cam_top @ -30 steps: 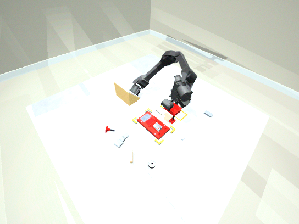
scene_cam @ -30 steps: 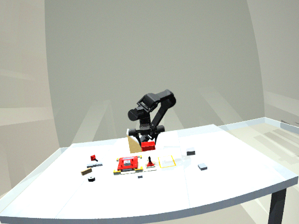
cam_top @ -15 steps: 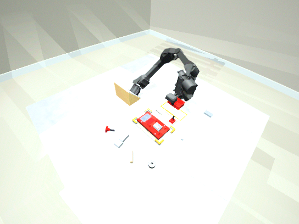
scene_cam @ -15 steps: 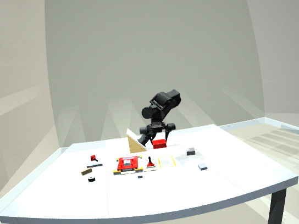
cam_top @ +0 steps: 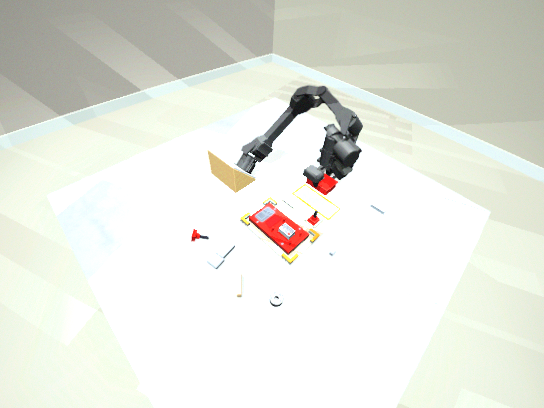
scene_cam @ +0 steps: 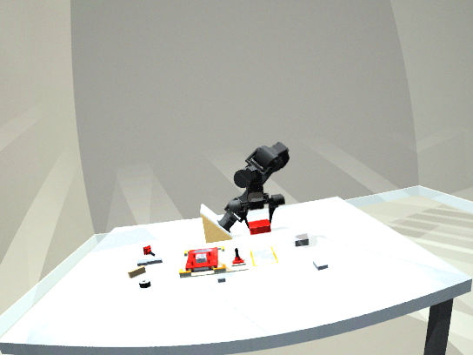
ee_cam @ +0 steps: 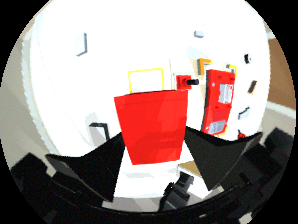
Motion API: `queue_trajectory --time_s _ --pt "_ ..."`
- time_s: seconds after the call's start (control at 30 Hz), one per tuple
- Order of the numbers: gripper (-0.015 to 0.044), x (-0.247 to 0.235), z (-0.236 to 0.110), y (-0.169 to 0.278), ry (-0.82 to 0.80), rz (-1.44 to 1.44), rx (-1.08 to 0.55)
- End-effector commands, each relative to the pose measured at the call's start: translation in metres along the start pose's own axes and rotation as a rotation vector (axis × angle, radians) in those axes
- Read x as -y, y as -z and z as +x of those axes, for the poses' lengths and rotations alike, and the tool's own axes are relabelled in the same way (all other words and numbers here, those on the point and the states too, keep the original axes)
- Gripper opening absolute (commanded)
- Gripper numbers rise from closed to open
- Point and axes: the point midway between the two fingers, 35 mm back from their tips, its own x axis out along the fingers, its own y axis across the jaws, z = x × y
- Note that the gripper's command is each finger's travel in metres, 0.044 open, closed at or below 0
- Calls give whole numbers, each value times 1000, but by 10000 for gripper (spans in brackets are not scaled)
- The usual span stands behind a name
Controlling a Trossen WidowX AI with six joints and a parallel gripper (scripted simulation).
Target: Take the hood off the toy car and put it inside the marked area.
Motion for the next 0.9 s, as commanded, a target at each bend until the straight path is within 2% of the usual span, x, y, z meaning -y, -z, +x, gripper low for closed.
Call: queue_trajectory --time_s 0.0,0.87 --pt "0 -1 3 0 -3 2 0" --pt "0 -1 21 -1 -1 2 1"
